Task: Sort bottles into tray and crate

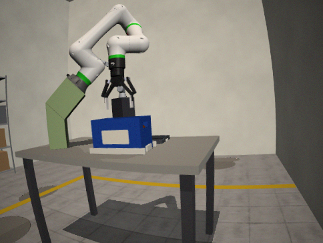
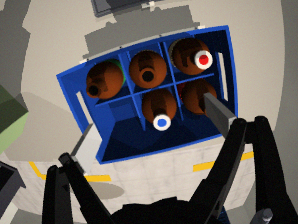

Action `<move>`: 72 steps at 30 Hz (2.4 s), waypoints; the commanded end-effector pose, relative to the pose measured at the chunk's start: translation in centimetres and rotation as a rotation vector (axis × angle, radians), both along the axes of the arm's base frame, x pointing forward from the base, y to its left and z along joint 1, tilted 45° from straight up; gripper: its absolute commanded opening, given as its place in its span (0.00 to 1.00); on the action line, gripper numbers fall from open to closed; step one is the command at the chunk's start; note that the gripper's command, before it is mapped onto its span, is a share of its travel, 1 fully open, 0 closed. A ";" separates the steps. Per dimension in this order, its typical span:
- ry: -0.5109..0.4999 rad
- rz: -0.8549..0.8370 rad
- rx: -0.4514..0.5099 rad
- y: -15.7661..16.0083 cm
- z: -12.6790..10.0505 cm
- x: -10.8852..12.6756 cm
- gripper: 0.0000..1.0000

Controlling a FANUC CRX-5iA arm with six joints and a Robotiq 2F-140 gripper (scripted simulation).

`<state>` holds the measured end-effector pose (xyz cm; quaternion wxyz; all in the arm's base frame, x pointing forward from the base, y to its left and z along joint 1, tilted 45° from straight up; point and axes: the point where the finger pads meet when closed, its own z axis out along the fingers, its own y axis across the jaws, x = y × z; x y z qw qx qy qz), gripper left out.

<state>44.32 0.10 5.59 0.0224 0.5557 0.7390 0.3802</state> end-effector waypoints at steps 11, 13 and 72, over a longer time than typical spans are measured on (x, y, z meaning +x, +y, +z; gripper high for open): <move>0.000 -0.001 0.000 1.8 1.0 -0.6 1.00; 0.000 -0.001 0.000 1.8 1.0 -0.6 1.00; -0.082 0.108 -0.070 -1.2 -0.6 1.4 0.38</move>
